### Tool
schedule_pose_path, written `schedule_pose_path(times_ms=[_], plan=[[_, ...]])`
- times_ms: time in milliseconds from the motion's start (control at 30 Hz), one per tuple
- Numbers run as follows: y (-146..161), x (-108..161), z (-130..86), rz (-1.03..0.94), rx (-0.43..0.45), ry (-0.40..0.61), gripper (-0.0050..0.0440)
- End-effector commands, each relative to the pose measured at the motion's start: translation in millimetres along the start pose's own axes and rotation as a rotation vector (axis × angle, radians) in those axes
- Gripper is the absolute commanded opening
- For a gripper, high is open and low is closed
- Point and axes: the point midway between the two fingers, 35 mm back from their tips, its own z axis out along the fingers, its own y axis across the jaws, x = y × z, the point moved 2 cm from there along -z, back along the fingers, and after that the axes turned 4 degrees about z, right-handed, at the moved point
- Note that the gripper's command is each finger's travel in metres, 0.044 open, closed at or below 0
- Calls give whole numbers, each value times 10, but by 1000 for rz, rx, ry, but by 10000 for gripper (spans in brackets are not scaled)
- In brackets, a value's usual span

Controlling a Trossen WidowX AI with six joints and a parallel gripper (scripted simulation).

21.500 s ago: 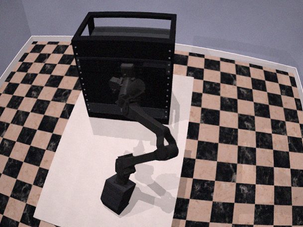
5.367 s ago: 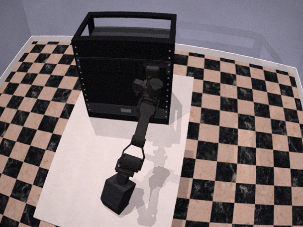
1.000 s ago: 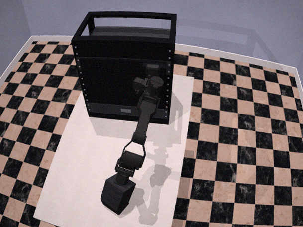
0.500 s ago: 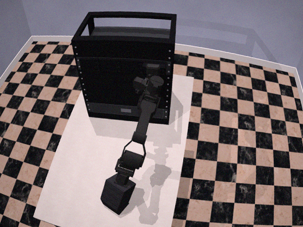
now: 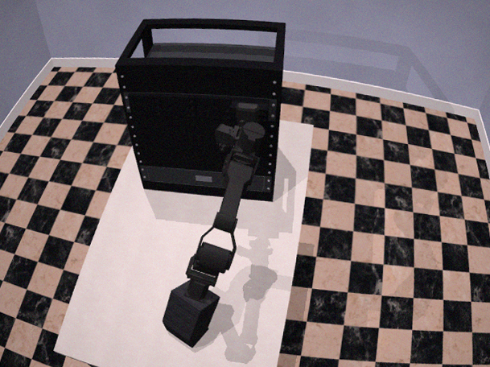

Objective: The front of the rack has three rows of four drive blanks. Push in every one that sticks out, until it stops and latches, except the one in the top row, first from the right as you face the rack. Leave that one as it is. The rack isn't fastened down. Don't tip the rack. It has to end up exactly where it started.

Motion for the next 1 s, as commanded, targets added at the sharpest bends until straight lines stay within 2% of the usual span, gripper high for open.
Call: schedule_pose_path(times_ms=[0, 967], plan=[[-170, 42, -29, -7, 43, 17, 0], [-184, 49, 4, -7, 43, 17, 0]])
